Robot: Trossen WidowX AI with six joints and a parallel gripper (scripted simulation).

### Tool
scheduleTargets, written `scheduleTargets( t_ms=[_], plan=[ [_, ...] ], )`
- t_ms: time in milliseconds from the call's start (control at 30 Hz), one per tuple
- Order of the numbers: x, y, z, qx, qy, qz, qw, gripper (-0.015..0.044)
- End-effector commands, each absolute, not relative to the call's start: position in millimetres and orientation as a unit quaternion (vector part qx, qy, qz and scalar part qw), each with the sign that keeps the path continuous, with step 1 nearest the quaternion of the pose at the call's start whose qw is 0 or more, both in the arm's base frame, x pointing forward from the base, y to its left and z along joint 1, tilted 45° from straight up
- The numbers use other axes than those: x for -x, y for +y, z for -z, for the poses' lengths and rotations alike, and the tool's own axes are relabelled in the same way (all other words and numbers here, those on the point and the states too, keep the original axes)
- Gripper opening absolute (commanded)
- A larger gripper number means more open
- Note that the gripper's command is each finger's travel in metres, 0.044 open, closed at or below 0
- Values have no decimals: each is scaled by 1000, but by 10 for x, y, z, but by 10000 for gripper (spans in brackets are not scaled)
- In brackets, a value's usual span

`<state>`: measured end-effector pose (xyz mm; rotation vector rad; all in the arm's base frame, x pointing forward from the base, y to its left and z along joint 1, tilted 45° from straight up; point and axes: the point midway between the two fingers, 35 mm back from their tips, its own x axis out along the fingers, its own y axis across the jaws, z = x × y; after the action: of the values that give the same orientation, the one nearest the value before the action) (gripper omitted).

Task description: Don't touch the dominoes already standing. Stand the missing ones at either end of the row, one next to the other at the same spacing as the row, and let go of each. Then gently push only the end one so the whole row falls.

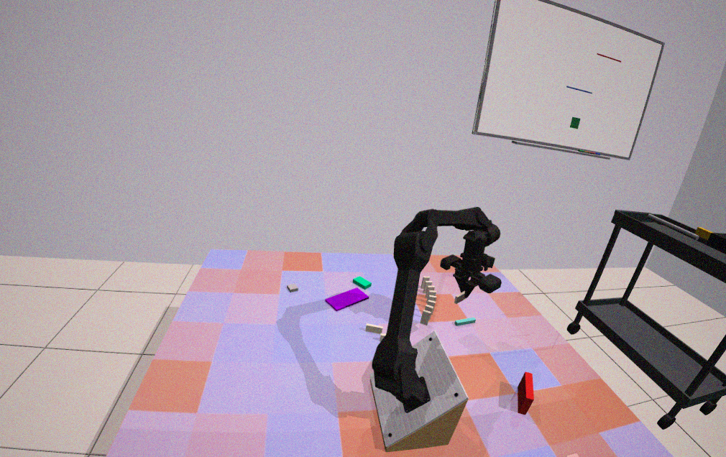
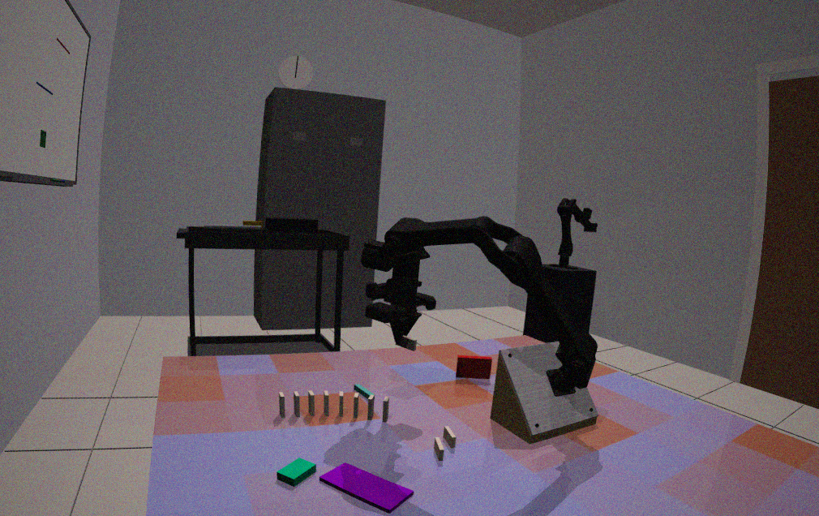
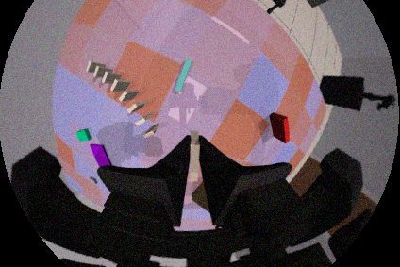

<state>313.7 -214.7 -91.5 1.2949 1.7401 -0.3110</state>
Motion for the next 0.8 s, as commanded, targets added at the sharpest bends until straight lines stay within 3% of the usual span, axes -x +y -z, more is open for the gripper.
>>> scheduleTargets(
  t_ms=[0, 767],
  plan=[
    [-3131, -2109, 1028, -508, 707, 145, 469, 20],
    [-3197, -2054, 1454, -424, 665, 242, 565, 20]
  ],
)
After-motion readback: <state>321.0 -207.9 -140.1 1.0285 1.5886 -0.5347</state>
